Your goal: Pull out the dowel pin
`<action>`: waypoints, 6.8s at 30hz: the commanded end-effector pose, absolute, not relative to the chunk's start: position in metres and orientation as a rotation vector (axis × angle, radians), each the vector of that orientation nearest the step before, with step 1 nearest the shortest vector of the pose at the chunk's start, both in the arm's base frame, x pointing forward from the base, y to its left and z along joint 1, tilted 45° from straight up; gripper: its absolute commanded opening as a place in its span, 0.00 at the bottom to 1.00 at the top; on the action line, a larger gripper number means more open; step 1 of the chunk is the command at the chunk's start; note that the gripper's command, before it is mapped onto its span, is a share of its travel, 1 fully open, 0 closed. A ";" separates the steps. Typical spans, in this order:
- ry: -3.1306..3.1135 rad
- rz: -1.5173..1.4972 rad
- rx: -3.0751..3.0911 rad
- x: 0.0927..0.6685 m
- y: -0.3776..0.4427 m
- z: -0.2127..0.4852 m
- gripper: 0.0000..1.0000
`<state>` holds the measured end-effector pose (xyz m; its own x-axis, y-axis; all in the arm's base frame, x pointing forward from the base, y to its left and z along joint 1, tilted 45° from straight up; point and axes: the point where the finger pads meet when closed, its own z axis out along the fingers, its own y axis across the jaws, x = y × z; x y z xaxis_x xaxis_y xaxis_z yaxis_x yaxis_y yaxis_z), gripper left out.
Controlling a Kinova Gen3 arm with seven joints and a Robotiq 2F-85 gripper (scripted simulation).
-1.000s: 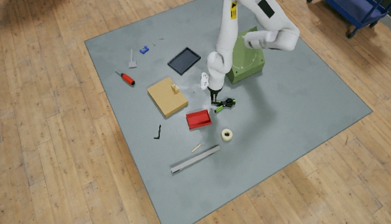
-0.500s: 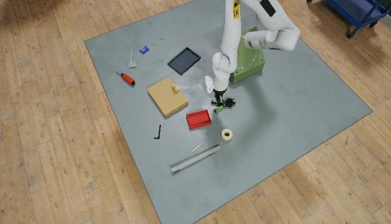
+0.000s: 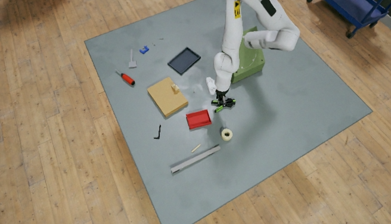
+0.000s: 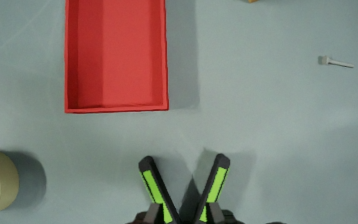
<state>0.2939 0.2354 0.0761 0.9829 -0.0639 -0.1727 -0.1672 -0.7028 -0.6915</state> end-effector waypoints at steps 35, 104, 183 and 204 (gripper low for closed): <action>0.145 0.166 -2.348 0.293 0.236 0.077 0.77; 0.148 0.160 -2.353 0.291 0.263 0.049 0.77; 0.148 0.160 -2.353 0.289 0.279 0.033 0.77; 0.148 0.160 -2.353 0.288 0.292 0.020 0.77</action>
